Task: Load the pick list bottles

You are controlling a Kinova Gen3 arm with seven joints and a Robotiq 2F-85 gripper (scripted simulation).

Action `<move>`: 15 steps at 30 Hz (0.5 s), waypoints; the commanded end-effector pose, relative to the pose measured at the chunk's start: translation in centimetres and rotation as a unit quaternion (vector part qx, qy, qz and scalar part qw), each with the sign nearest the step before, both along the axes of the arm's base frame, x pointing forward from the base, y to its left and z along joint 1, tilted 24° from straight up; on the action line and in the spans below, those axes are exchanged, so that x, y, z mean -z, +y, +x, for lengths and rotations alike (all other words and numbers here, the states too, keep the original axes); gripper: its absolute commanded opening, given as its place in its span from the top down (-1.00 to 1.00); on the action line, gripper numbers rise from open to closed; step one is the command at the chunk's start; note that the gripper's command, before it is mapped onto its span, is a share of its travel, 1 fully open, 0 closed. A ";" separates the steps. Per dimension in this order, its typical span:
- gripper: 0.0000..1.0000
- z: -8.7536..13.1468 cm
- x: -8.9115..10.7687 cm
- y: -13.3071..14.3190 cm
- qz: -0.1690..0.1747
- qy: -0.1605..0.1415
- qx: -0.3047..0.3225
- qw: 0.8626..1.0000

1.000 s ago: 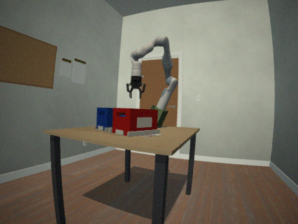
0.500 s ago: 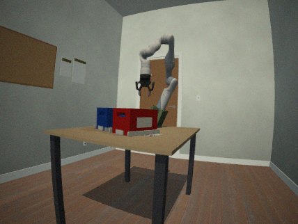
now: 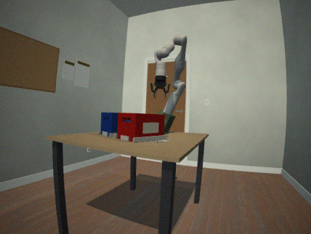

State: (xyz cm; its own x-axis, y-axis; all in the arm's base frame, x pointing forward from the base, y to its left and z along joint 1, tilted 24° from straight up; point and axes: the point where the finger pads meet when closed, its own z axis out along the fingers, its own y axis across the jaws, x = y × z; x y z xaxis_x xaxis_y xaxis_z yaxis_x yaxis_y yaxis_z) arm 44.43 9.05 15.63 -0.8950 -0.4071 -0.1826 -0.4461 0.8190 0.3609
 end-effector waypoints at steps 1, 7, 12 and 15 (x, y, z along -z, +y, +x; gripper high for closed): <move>-0.34 -1.0 -1.1 1.0 0.000 -0.001 0.001 1.000; -0.34 -2.3 -2.2 2.1 0.000 -0.001 0.001 1.000; -0.34 -3.8 -3.5 3.5 0.000 -0.001 0.001 1.000; -0.34 -4.7 -4.3 4.4 0.000 -0.001 0.001 1.000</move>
State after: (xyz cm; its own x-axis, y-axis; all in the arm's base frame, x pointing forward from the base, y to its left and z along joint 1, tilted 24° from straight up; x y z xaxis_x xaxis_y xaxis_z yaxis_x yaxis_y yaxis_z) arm 40.42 12.75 19.18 -0.8949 -0.4070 -0.1829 -0.4462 0.8190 0.3608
